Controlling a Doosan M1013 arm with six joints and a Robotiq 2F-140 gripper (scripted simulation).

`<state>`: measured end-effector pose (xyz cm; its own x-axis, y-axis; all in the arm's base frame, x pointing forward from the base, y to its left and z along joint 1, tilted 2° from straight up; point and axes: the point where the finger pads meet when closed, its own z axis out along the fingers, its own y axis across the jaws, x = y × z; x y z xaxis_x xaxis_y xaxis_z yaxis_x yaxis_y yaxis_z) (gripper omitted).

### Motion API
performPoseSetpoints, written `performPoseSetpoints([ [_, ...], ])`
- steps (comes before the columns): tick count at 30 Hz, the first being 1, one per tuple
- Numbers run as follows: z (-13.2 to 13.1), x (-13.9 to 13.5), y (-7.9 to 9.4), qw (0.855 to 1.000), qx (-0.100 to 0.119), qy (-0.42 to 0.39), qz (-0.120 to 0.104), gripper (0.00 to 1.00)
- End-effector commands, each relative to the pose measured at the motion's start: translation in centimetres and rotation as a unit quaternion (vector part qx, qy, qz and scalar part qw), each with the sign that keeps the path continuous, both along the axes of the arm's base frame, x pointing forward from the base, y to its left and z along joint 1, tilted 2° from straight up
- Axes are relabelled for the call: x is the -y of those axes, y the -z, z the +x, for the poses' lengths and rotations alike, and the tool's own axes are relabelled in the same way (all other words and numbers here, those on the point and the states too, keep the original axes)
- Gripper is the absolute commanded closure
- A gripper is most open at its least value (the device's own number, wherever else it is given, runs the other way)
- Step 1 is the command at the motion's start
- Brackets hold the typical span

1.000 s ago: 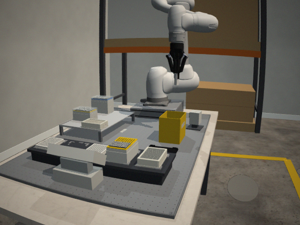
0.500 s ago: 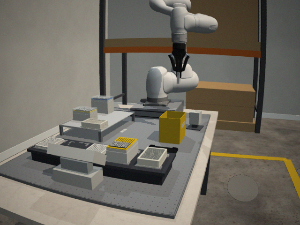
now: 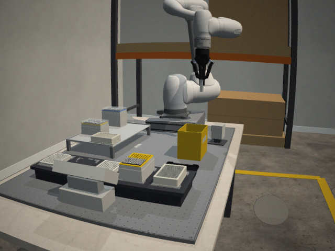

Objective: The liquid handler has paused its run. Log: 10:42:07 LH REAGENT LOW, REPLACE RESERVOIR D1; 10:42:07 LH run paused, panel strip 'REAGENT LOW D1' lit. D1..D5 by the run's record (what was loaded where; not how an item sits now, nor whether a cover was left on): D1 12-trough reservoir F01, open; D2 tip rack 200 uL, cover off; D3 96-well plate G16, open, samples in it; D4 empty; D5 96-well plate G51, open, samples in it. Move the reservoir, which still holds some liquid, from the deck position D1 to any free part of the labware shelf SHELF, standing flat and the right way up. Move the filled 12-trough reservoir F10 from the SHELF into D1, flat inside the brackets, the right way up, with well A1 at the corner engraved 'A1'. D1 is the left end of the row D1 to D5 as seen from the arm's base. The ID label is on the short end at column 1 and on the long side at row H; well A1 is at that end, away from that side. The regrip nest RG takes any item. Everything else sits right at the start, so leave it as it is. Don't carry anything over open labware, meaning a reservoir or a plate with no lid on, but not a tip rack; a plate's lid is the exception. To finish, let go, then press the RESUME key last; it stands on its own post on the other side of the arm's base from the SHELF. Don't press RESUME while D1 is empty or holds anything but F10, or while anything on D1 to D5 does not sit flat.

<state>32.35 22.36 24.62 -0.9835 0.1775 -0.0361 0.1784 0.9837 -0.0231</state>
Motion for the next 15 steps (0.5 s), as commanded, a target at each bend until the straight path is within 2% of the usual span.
performPoseSetpoints([
  [1,-1.92,-0.06,0.08,1.000,0.000,0.000,0.000,1.00],
  [10,-2.55,-0.09,0.10,1.000,0.000,0.000,0.000,1.00],
  [15,-2.52,-0.07,0.93,1.000,0.000,0.000,0.000,1.00],
])
